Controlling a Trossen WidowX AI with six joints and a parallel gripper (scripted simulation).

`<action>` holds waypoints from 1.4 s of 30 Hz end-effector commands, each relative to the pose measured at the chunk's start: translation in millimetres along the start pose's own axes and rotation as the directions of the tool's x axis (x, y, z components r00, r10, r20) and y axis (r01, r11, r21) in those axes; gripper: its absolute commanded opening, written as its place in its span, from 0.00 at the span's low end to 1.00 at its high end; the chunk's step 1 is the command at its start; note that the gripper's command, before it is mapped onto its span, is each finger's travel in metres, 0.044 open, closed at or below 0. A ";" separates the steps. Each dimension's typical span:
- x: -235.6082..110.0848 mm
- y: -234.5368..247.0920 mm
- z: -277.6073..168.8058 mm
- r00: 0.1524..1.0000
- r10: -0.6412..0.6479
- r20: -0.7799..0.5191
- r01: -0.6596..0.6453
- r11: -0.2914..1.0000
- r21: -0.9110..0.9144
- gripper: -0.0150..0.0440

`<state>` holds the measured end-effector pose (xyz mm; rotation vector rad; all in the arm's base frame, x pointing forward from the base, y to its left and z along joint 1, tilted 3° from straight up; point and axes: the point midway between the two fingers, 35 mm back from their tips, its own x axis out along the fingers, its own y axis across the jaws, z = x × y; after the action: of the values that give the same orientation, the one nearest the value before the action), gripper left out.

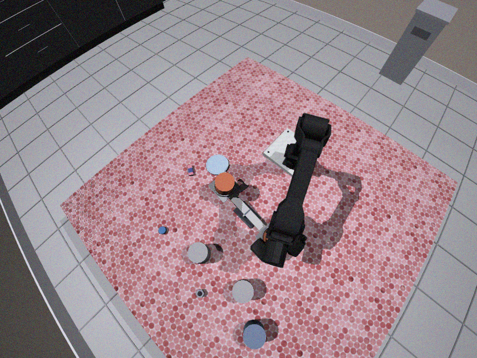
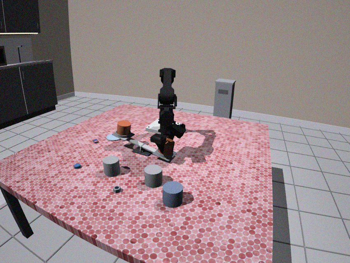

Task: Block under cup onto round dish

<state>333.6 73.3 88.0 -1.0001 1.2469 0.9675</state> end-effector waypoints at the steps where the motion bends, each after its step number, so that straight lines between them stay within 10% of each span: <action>1: 1.2 1.0 0.7 1.000 0.005 0.004 -0.005 1.000 -0.001 0.82; 16: -9.5 -1.4 1.9 1.000 0.005 0.004 -0.005 1.000 -0.001 0.25; 42: -43.2 -6.2 4.2 1.000 0.004 0.004 -0.004 1.000 -0.001 0.25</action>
<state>332.5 71.2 123.7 -0.9911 1.2746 0.9762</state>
